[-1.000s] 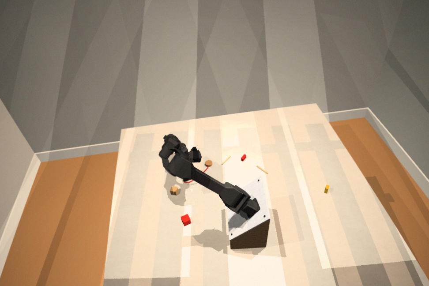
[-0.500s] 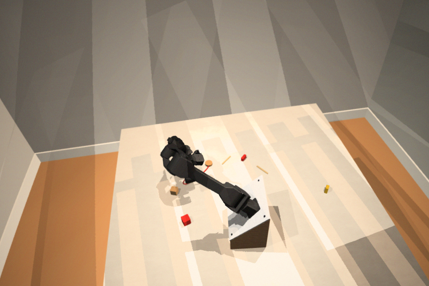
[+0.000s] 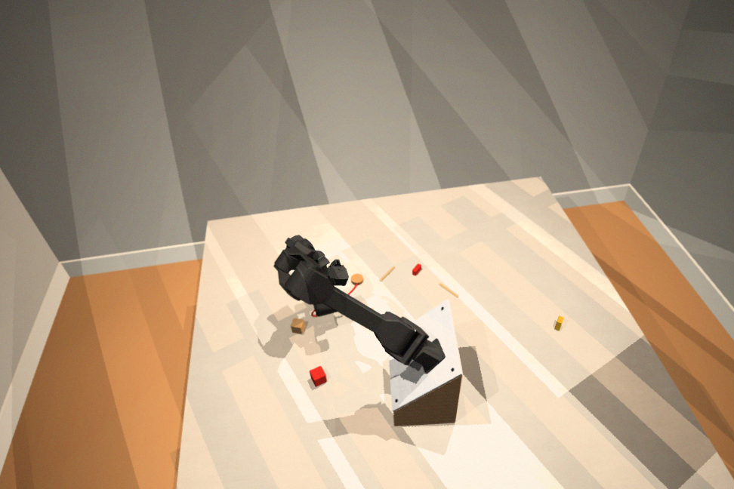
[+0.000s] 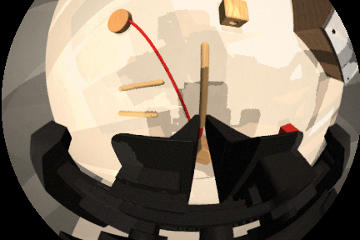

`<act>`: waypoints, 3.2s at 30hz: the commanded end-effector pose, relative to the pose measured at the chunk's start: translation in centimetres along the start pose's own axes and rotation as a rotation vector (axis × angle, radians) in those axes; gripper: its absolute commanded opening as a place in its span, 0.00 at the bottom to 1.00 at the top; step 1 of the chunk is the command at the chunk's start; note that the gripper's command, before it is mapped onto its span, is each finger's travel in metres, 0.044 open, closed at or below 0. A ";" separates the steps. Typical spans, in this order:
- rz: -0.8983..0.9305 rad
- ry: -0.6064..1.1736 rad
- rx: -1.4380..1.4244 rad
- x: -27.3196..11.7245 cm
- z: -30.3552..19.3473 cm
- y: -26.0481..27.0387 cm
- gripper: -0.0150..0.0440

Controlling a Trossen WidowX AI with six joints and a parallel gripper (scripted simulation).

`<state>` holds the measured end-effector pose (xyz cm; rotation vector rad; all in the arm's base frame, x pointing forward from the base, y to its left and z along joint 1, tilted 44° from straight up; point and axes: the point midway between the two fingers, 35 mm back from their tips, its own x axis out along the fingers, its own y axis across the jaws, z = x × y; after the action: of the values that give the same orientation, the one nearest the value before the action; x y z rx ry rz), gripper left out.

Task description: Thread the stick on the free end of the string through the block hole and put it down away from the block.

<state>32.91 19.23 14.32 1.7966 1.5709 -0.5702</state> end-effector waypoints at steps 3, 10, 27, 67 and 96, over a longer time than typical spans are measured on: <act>0.005 0.004 -0.008 -0.1 -1.0 0.2 0.25; 0.005 0.005 -0.011 -0.1 -1.9 0.3 0.25; 0.006 0.007 -0.006 -0.2 -4.1 0.3 0.25; 0.007 0.017 0.002 1.0 -6.1 -1.0 0.25; 0.005 0.015 0.004 3.5 -4.7 -3.5 0.25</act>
<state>29.96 25.24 14.67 1.8083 1.5816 -0.5555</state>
